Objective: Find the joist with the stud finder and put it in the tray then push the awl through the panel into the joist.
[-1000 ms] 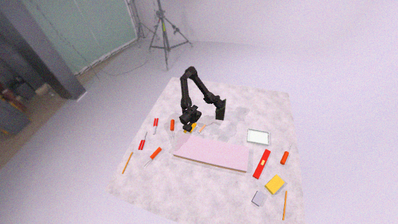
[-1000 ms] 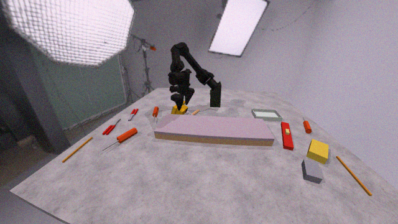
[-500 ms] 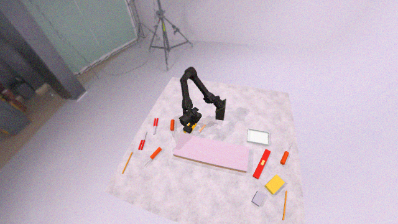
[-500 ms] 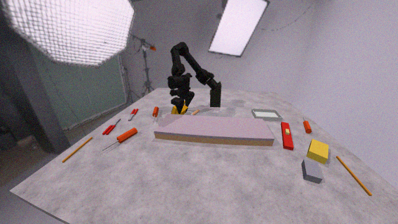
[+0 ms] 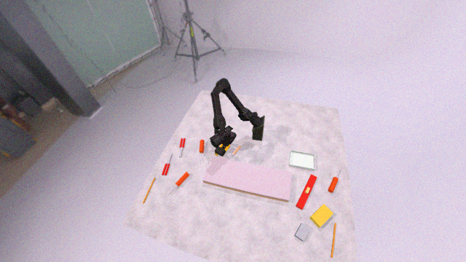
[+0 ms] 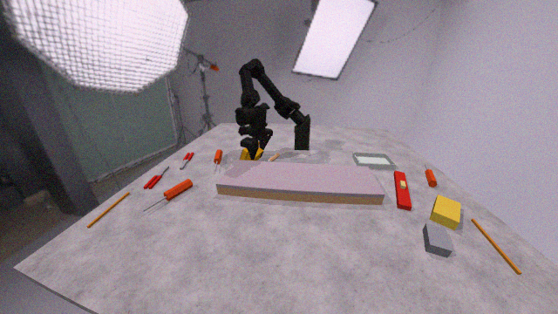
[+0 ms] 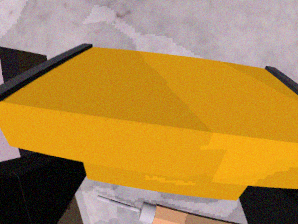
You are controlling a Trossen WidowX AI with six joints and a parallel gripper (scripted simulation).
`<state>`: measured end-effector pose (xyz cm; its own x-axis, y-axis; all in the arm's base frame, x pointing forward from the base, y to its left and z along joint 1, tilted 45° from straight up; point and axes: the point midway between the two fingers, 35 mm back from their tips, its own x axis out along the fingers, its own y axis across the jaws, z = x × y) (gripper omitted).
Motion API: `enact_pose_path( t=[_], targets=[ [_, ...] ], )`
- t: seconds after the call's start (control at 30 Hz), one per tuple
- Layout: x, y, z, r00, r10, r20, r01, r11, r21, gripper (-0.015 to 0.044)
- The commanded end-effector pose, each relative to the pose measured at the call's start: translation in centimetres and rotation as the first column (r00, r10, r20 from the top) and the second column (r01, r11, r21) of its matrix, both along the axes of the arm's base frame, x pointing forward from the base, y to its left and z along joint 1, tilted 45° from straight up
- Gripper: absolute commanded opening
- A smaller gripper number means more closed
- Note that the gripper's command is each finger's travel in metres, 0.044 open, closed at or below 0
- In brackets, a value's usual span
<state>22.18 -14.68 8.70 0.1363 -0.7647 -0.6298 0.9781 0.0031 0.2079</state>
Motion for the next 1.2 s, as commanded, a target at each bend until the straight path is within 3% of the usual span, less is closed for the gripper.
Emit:
enact_pose_path(
  t=[0.0,0.37,1.17],
  targets=[
    [0.0,0.1,-0.1,1.000,0.003,-0.002,-0.003,1.000,0.005,0.0288],
    [0.0,1.1,0.8,1.000,0.002,-0.002,-0.002,1.000,0.010,0.0000],
    [-0.5,3.3,3.0,1.000,0.002,-0.003,-0.002,1.000,0.011,0.0000]
  ],
)
